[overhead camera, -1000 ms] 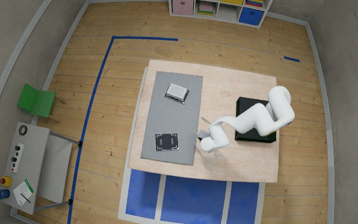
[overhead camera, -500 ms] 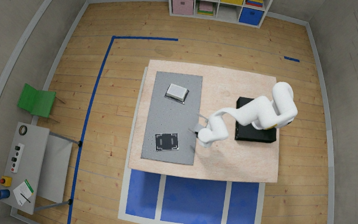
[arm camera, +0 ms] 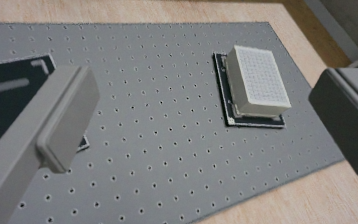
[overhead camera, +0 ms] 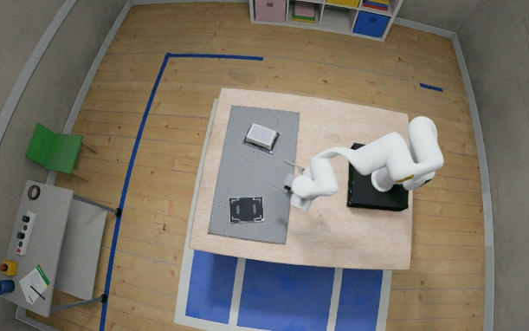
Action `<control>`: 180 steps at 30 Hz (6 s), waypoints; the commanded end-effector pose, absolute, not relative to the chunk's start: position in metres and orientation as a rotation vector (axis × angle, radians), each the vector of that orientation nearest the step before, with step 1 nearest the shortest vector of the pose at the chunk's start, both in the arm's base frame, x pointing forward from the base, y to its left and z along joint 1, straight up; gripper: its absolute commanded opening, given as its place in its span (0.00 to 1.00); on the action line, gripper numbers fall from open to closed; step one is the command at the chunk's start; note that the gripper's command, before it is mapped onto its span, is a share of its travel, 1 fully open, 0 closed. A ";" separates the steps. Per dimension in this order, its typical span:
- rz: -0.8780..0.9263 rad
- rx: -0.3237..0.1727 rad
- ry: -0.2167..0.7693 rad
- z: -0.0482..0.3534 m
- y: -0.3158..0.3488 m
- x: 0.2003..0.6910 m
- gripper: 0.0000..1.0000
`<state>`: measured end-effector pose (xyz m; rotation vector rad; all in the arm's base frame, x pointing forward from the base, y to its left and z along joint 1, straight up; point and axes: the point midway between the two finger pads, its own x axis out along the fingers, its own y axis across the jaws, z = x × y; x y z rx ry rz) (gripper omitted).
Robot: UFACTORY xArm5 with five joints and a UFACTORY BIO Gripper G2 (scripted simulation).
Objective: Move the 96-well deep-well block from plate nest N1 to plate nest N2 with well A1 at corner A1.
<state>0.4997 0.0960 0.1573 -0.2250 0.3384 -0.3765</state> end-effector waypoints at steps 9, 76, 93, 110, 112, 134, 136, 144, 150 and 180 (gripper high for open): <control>-0.288 -0.131 0.277 0.195 0.079 0.523 0.37; 0.019 0.004 -0.007 0.255 0.010 0.538 0.37; 0.019 0.004 -0.007 0.205 0.009 0.530 0.37; -0.181 0.005 -0.007 0.185 -0.009 0.541 0.37; -0.181 0.005 -0.007 0.185 -0.009 0.541 0.37; -0.243 0.004 -0.007 0.115 -0.073 0.576 0.37; -0.243 0.004 -0.007 0.108 -0.079 0.579 0.37; -0.243 0.004 -0.007 0.081 -0.104 0.594 0.37; -0.243 0.004 -0.007 0.067 -0.117 0.601 0.37; -0.243 0.004 -0.007 0.027 -0.153 0.621 0.37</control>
